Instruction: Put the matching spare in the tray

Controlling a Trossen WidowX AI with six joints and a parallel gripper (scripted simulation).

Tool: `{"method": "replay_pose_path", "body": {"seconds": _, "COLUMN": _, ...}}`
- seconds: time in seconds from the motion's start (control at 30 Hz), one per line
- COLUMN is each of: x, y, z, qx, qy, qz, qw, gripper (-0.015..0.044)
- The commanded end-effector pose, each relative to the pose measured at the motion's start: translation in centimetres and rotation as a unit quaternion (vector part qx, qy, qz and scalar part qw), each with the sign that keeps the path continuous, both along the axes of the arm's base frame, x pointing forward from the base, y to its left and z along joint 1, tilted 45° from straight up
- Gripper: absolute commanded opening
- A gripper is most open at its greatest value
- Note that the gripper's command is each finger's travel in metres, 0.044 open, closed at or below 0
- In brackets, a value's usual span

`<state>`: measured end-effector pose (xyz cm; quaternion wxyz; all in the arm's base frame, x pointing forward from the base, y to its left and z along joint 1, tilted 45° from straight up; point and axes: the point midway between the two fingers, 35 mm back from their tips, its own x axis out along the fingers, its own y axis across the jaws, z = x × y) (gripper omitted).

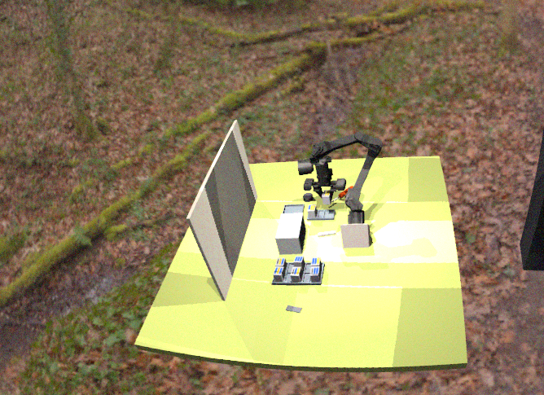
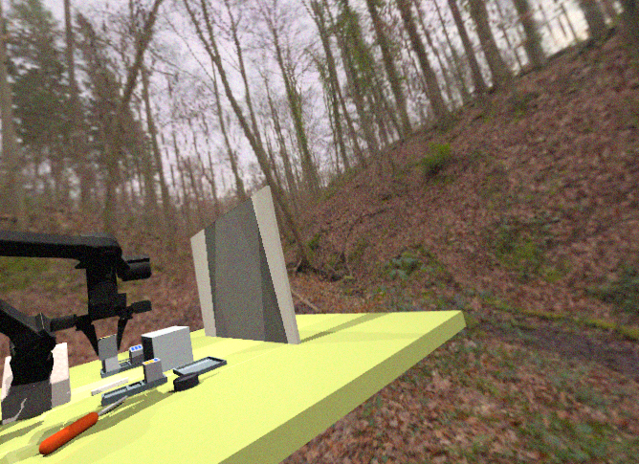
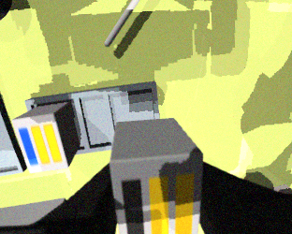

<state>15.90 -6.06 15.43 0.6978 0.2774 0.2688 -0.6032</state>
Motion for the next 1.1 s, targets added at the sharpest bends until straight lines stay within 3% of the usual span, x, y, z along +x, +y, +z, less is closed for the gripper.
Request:
{"method": "replay_pose_path", "body": {"seconds": 0.0, "x": 0.4, "y": 0.9, "z": 1.3, "qx": 0.003, "qy": -0.006, "qz": 0.0, "qw": 1.0, "gripper": 0.0}}
{"method": "replay_pose_path", "body": {"seconds": 0.27, "x": 0.6, "y": 1.8, "z": 2.6, "qx": 0.002, "qy": -0.008, "qz": -0.001, "qw": 1.0, "gripper": 0.0}}
{"method": "replay_pose_path", "body": {"seconds": 1.07, "x": 11.8, "y": 3.6, "z": 4.6, "qx": 0.004, "qy": -0.012, "qz": 0.001, "qw": 1.0, "gripper": 0.0}}
